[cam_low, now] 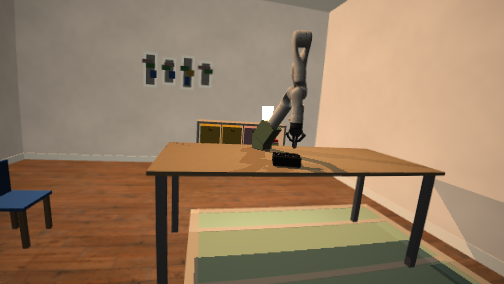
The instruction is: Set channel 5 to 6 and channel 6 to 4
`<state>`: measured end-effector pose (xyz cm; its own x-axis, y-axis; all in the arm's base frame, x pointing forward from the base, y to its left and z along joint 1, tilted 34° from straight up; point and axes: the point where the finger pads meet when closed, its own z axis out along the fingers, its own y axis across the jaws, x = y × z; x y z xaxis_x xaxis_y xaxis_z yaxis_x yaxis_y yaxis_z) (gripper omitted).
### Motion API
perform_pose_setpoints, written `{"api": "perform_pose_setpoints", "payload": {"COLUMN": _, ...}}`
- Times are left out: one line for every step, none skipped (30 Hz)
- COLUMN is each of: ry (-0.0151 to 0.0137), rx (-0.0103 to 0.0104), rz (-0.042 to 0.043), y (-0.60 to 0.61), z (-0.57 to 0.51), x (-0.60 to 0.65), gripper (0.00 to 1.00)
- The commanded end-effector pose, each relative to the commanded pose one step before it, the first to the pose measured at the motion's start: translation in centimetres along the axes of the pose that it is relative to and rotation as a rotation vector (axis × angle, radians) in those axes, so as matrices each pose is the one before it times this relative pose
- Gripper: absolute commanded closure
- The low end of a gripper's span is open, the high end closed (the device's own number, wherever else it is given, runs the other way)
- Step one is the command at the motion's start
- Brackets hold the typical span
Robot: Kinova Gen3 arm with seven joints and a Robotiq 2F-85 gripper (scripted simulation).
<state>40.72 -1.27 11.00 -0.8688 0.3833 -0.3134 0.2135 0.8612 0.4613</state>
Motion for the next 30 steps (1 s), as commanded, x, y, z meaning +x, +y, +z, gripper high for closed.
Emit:
{"api": "perform_pose_setpoints", "payload": {"ry": 0.00107, "rx": 0.00015, "rz": -0.00446, "y": 0.141, "z": 0.156, "x": 0.050, "gripper": 1.00}}
{"api": "perform_pose_setpoints", "payload": {"ry": -0.00004, "rx": 0.00002, "rz": 0.00000, "y": 0.001, "z": 0.056, "x": 0.002, "gripper": 1.00}}
{"api": "perform_pose_setpoints", "payload": {"ry": -0.00001, "rx": 0.00001, "rz": 0.00001, "y": 0.000, "z": 0.061, "x": 0.001, "gripper": 1.00}}
{"api": "perform_pose_setpoints", "payload": {"ry": 0.00000, "rx": 0.00001, "rz": 0.00001, "y": 0.000, "z": 0.064, "x": 0.001, "gripper": 1.00}}
{"api": "perform_pose_setpoints", "payload": {"ry": 0.00000, "rx": 0.00000, "rz": 0.00000, "y": 0.000, "z": 0.067, "x": 0.001, "gripper": 1.00}}
{"api": "perform_pose_setpoints", "payload": {"ry": 0.00000, "rx": 0.00000, "rz": 0.00000, "y": 0.001, "z": 0.069, "x": 0.002, "gripper": 1.00}}
{"api": "perform_pose_setpoints", "payload": {"ry": 0.00000, "rx": 0.00000, "rz": 0.00000, "y": 0.001, "z": 0.071, "x": 0.002, "gripper": 1.00}}
{"api": "perform_pose_setpoints", "payload": {"ry": 0.00000, "rx": -0.00001, "rz": 0.00000, "y": 0.001, "z": 0.073, "x": 0.002, "gripper": 1.00}}
{"api": "perform_pose_setpoints", "payload": {"ry": 0.00000, "rx": -0.00001, "rz": -0.00001, "y": 0.001, "z": 0.074, "x": 0.002, "gripper": 1.00}}
{"api": "perform_pose_setpoints", "payload": {"ry": 0.00000, "rx": 0.00000, "rz": 0.00000, "y": 0.000, "z": 0.000, "x": 0.000, "gripper": 1.00}}
{"api": "perform_pose_setpoints", "payload": {"ry": 0.00000, "rx": 0.00000, "rz": 0.00000, "y": 0.000, "z": 0.000, "x": 0.000, "gripper": 1.00}}
{"api": "perform_pose_setpoints", "payload": {"ry": 0.00000, "rx": 0.00000, "rz": 0.00000, "y": 0.000, "z": 0.076, "x": 0.002, "gripper": 1.00}}
{"api": "perform_pose_setpoints", "payload": {"ry": 0.00000, "rx": 0.00001, "rz": 0.00000, "y": 0.000, "z": 0.077, "x": 0.001, "gripper": 1.00}}
{"api": "perform_pose_setpoints", "payload": {"ry": 0.00000, "rx": 0.00000, "rz": 0.00000, "y": 0.000, "z": 0.077, "x": 0.002, "gripper": 1.00}}
{"api": "perform_pose_setpoints", "payload": {"ry": 0.00000, "rx": 0.00000, "rz": 0.00000, "y": 0.001, "z": 0.077, "x": 0.002, "gripper": 1.00}}
{"api": "perform_pose_setpoints", "payload": {"ry": 0.00000, "rx": 0.00000, "rz": 0.00000, "y": 0.001, "z": 0.077, "x": 0.002, "gripper": 1.00}}
{"api": "perform_pose_setpoints", "payload": {"ry": 0.00000, "rx": -0.00001, "rz": 0.00000, "y": 0.001, "z": 0.077, "x": 0.002, "gripper": 1.00}}
{"api": "perform_pose_setpoints", "payload": {"ry": 0.00000, "rx": 0.00000, "rz": 0.00000, "y": 0.001, "z": 0.076, "x": 0.002, "gripper": 1.00}}
{"api": "perform_pose_setpoints", "payload": {"ry": 0.00000, "rx": 0.00001, "rz": 0.00000, "y": 0.000, "z": 0.075, "x": 0.001, "gripper": 1.00}}
{"api": "perform_pose_setpoints", "payload": {"ry": 0.00000, "rx": 0.00000, "rz": 0.00000, "y": 0.000, "z": 0.074, "x": 0.001, "gripper": 1.00}}
{"api": "perform_pose_setpoints", "payload": {"ry": 0.00000, "rx": 0.00000, "rz": 0.00000, "y": 0.001, "z": 0.072, "x": 0.002, "gripper": 1.00}}
{"api": "perform_pose_setpoints", "payload": {"ry": 0.00000, "rx": 0.00000, "rz": 0.00000, "y": 0.001, "z": 0.070, "x": 0.002, "gripper": 1.00}}
{"api": "perform_pose_setpoints", "payload": {"ry": 0.00000, "rx": 0.00000, "rz": 0.00000, "y": 0.001, "z": 0.067, "x": 0.002, "gripper": 1.00}}
{"api": "perform_pose_setpoints", "payload": {"ry": 0.00000, "rx": -0.00001, "rz": 0.00000, "y": 0.001, "z": 0.064, "x": 0.002, "gripper": 1.00}}
{"api": "perform_pose_setpoints", "payload": {"ry": 0.00000, "rx": 0.00000, "rz": 0.00000, "y": 0.001, "z": 0.061, "x": 0.002, "gripper": 1.00}}
{"api": "perform_pose_setpoints", "payload": {"ry": 0.00000, "rx": 0.00001, "rz": 0.00000, "y": 0.000, "z": 0.059, "x": 0.001, "gripper": 1.00}}
{"api": "perform_pose_setpoints", "payload": {"ry": 0.00000, "rx": 0.00000, "rz": 0.00000, "y": 0.000, "z": 0.000, "x": 0.000, "gripper": 1.00}}
{"api": "perform_pose_setpoints", "payload": {"ry": 0.00000, "rx": 0.00000, "rz": 0.00000, "y": 0.000, "z": 0.000, "x": 0.000, "gripper": 1.00}}
{"api": "perform_pose_setpoints", "payload": {"ry": 0.00000, "rx": 0.00000, "rz": 0.00000, "y": 0.000, "z": 0.055, "x": 0.001, "gripper": 1.00}}
{"api": "perform_pose_setpoints", "payload": {"ry": 0.00000, "rx": 0.00000, "rz": 0.00000, "y": 0.000, "z": 0.052, "x": 0.001, "gripper": 1.00}}
